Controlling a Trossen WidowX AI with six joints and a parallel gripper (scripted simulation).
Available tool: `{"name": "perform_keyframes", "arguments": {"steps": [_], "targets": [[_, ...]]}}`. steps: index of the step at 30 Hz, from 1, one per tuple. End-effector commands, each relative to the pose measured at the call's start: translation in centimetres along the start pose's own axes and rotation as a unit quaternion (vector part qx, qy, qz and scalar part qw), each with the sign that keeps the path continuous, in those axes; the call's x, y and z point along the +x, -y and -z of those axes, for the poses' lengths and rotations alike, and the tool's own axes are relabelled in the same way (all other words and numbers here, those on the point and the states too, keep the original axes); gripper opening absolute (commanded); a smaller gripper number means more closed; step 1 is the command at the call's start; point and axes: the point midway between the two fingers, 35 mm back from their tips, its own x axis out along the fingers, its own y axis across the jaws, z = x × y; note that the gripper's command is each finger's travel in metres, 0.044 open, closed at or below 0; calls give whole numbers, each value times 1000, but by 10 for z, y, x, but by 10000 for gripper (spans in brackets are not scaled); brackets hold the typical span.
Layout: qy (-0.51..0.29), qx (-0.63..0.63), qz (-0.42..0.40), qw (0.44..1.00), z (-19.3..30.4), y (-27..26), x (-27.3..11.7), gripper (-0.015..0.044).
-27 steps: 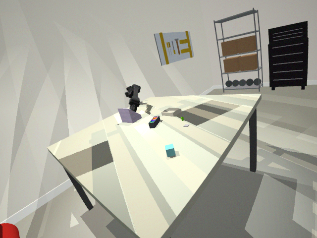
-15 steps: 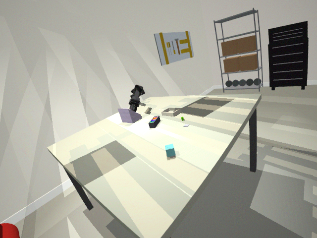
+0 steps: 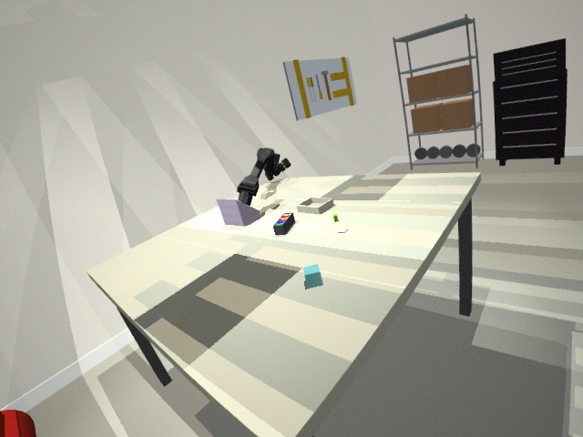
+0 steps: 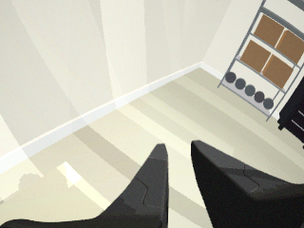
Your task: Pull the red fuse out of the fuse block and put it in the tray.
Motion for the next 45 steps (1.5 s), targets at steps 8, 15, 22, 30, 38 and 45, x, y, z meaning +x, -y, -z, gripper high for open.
{"name": "perform_keyframes", "arguments": {"steps": [8, 15, 22, 30, 38, 45], "targets": [[-79, -35, 53, 995, 65, 123, -20, 65], [-119, -33, 120, 985, 113, 225, -50, 65], [-185, -38, 170, 967, 168, 309, -100, 65], [-276, -31, 205, 938, 223, 376, -174, 65], [-399, -5, 229, 888, 284, 423, -281, 65], [-511, 40, 247, 822, 332, 443, -396, 65]]}}
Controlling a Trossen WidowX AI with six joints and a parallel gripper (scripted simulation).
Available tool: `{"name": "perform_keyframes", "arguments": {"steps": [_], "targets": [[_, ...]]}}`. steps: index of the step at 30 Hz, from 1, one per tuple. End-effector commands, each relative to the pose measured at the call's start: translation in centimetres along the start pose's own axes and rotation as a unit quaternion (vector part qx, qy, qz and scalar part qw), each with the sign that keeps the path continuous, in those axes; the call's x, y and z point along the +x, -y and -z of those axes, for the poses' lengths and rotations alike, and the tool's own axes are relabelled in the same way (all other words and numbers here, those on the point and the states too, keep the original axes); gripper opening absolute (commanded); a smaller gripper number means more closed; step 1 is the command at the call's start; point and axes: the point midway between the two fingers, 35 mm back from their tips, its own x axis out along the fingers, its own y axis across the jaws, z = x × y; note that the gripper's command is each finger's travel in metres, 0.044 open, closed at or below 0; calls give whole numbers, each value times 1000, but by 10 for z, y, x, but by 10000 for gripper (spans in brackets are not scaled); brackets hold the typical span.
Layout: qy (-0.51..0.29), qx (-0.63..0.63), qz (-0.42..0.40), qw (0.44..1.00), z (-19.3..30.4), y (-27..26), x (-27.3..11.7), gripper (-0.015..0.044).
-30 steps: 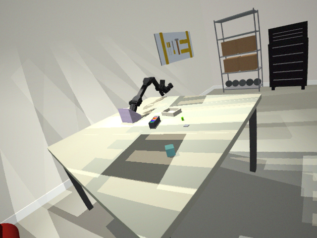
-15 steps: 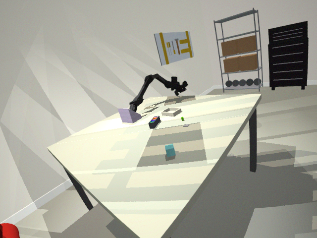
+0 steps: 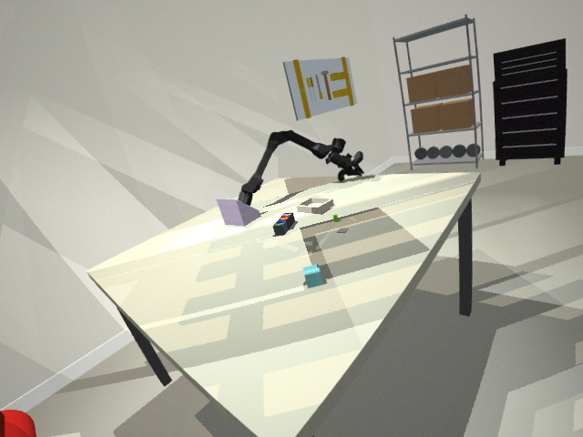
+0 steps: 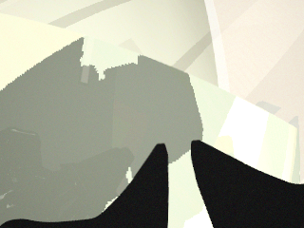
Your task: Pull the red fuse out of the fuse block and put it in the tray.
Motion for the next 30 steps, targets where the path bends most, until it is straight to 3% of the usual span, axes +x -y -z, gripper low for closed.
{"name": "perform_keyframes", "arguments": {"steps": [1, 13, 22, 30], "targets": [[-74, 16, -1, 997, 62, 22, -6, 65], [-294, 101, -23, 950, 250, 74, -83, 65], [-411, 233, -65, 879, 363, 68, -184, 65], [-451, 403, -89, 791, 424, 33, -285, 65]]}}
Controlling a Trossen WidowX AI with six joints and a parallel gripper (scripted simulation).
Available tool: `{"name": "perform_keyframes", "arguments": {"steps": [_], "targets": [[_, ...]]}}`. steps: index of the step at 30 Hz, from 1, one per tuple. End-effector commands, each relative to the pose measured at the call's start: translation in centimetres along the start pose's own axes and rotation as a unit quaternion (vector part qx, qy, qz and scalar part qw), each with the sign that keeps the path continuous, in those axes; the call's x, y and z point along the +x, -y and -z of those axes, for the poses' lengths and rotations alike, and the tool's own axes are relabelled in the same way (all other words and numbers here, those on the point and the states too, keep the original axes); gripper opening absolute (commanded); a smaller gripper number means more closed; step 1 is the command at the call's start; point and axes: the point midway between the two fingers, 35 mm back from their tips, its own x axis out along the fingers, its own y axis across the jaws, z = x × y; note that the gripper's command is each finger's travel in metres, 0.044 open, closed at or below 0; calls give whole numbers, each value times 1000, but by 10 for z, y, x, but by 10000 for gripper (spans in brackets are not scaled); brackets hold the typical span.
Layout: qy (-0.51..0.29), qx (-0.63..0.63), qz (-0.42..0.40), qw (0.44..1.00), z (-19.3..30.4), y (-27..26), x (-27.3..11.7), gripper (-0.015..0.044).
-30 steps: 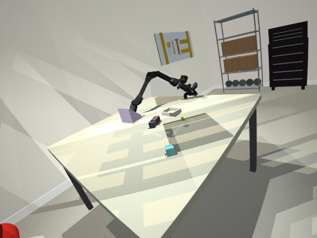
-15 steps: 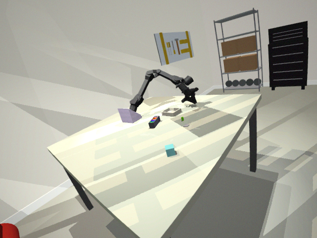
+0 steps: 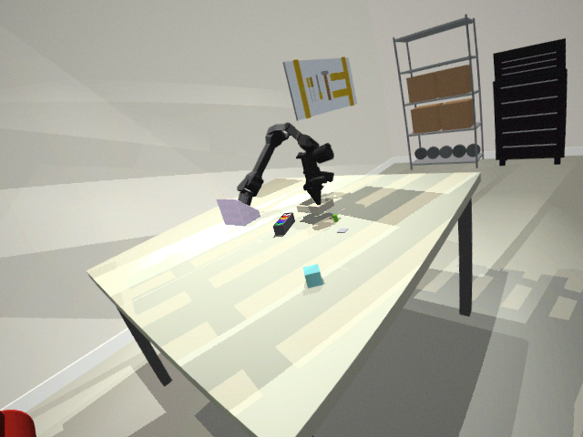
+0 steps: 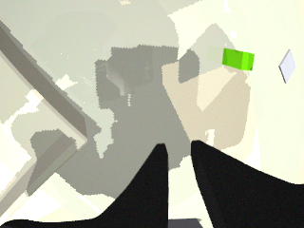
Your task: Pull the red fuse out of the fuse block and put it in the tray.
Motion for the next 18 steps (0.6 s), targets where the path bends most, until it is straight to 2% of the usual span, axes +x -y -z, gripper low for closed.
{"name": "perform_keyframes", "arguments": {"steps": [1, 6, 8, 18], "targets": [[-21, 82, -52, 995, 58, 2, -3, 65], [-22, 222, -135, 965, 131, -8, -15, 65], [-16, 257, -156, 954, 146, -13, -19, 65], [-15, 261, -158, 952, 144, -10, -16, 65]]}}
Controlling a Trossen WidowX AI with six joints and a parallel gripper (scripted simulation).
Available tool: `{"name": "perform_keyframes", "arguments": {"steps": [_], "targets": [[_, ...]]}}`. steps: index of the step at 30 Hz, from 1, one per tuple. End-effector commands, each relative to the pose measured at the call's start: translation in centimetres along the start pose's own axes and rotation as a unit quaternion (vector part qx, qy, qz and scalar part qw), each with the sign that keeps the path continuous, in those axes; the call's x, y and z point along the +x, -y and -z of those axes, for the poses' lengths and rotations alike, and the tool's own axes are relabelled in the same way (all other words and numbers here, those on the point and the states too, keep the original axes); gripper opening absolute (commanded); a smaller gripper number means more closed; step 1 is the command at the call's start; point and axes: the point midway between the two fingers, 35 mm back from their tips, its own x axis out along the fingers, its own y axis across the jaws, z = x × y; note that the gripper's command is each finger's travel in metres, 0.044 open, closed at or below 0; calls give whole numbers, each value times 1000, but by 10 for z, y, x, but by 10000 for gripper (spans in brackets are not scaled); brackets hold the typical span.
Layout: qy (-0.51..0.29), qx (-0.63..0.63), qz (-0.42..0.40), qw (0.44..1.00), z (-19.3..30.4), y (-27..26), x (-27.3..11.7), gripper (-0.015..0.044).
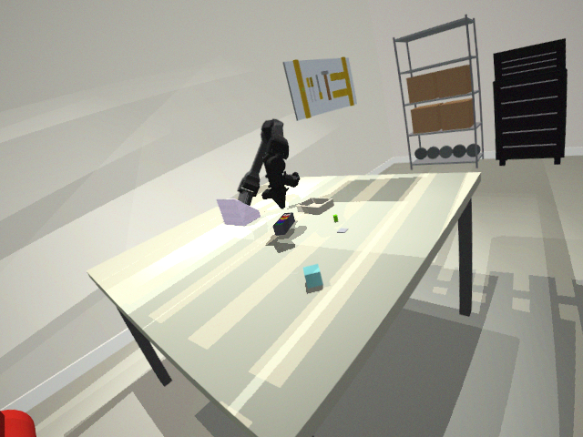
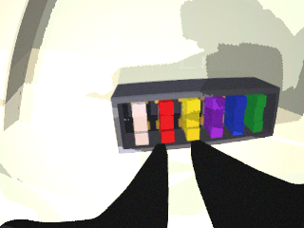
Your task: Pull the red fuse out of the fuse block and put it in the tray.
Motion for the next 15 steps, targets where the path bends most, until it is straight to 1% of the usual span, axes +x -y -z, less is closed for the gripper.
{"name": "perform_keyframes", "arguments": {"steps": [1, 15], "targets": [[0, 2, -5, 1000, 2, -1, 3, 65], [0, 2, -5, 1000, 1, -1, 17, 65]]}}
